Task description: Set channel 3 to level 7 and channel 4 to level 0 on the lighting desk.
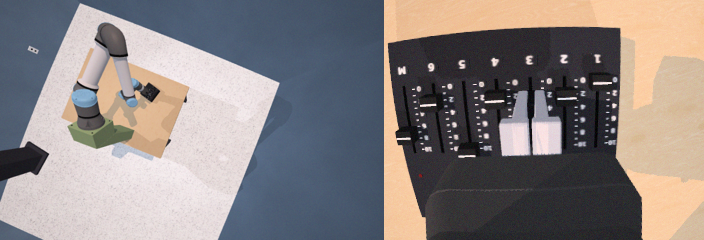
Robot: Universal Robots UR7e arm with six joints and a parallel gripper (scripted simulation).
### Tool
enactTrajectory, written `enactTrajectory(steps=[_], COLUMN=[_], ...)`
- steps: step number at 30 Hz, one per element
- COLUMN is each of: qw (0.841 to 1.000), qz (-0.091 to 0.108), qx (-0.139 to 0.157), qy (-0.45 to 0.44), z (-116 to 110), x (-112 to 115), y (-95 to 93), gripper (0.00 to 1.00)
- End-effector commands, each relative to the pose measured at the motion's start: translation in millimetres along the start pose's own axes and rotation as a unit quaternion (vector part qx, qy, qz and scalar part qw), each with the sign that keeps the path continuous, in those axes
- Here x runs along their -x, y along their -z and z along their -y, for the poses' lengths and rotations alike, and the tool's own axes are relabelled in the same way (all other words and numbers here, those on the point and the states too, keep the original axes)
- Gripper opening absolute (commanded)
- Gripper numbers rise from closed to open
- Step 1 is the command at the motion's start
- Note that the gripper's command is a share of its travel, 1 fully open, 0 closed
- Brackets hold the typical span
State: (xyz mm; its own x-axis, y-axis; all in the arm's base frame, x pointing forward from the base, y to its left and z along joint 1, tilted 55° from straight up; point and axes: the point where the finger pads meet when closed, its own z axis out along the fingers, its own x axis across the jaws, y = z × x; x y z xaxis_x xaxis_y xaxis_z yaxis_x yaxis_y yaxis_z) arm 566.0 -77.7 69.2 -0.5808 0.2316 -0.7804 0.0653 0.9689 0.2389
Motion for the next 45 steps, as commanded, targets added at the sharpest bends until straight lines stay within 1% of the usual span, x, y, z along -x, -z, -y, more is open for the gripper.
enactTrajectory(steps=[1,33,37,45], qw=[1.000,1.000,1.000,1.000], qz=[0.001,0.001,0.001,0.001], qx=[0.001,0.001,0.001,0.001], qy=[0.001,0.001,0.001,0.001], z=[-2.1,3.9,3.9,3.9], x=[0.6,0.7,0.7,0.6], y=[0.9,1.6,7.5,30.7], gripper=[0.00,0.00,0.00,0.00])
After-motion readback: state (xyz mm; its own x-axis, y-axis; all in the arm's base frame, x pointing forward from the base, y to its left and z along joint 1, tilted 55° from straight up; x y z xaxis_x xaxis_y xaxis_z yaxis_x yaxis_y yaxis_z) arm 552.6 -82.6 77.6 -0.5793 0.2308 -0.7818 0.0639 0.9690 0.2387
